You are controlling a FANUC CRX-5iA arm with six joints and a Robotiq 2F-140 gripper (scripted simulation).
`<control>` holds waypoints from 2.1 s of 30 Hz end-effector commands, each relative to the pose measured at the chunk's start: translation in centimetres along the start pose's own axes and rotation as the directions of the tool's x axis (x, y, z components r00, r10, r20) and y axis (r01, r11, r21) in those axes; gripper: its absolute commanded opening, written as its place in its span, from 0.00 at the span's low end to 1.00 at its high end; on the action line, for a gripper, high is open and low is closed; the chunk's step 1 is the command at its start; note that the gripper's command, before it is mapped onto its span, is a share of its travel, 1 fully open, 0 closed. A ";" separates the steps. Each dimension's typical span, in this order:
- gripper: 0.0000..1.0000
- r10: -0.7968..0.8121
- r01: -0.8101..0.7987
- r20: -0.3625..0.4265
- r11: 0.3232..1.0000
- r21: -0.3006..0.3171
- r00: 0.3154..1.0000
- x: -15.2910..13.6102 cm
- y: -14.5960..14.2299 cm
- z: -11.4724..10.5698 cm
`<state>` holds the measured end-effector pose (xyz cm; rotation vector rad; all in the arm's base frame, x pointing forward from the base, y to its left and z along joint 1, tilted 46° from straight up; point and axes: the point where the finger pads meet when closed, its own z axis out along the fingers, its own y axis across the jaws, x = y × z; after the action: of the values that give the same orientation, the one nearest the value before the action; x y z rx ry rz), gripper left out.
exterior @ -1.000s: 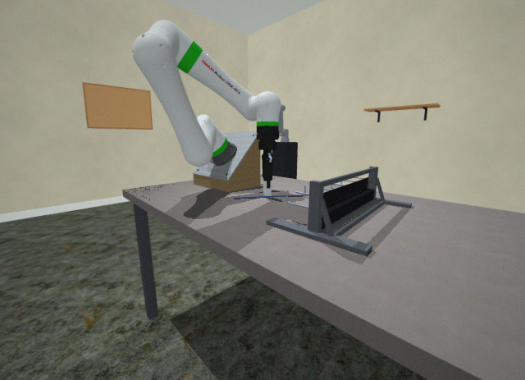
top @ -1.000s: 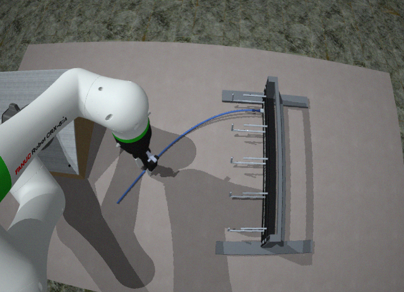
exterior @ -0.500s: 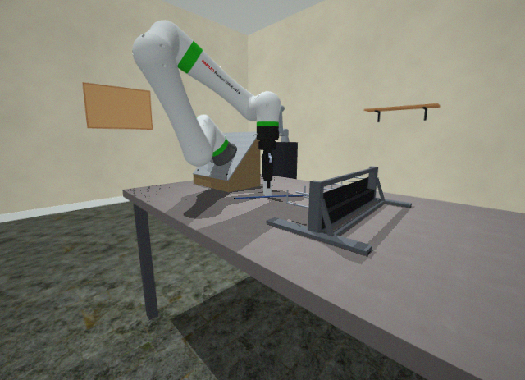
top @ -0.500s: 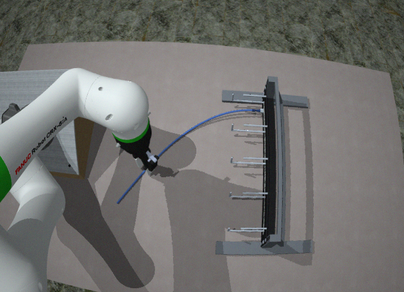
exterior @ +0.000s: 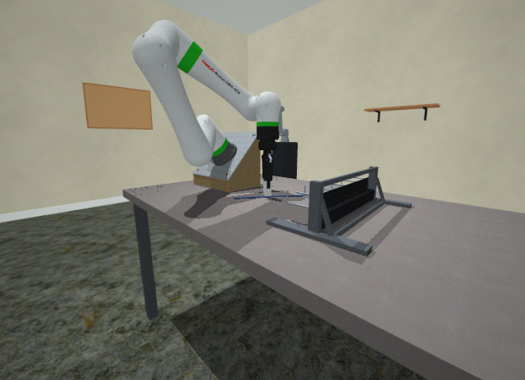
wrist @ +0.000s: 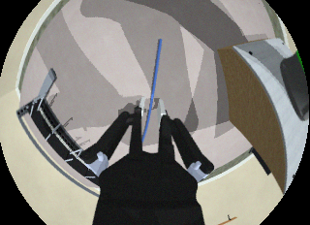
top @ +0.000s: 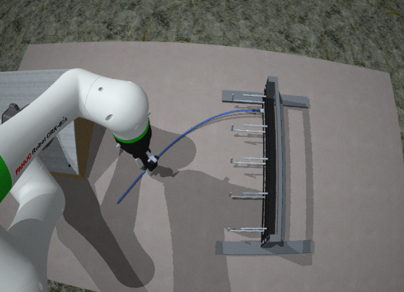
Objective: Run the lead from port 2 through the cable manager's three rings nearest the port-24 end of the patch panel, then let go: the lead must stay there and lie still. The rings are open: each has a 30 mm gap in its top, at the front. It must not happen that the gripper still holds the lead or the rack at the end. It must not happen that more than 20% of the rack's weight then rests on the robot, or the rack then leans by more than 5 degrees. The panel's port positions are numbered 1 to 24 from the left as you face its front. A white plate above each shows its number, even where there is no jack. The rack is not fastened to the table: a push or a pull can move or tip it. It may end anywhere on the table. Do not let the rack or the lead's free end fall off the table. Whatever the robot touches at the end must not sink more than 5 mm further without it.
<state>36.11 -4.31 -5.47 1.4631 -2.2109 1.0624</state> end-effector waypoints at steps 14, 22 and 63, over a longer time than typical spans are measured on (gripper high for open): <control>0.20 0.000 0.000 0.000 1.000 0.000 1.000 0.0 0.0 0.4; 0.20 0.000 0.000 0.000 1.000 0.000 1.000 0.0 0.0 0.6; 0.20 0.000 0.000 0.000 1.000 0.000 1.000 0.0 0.0 1.0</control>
<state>36.27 -4.99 -6.14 1.4633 -2.2109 1.0624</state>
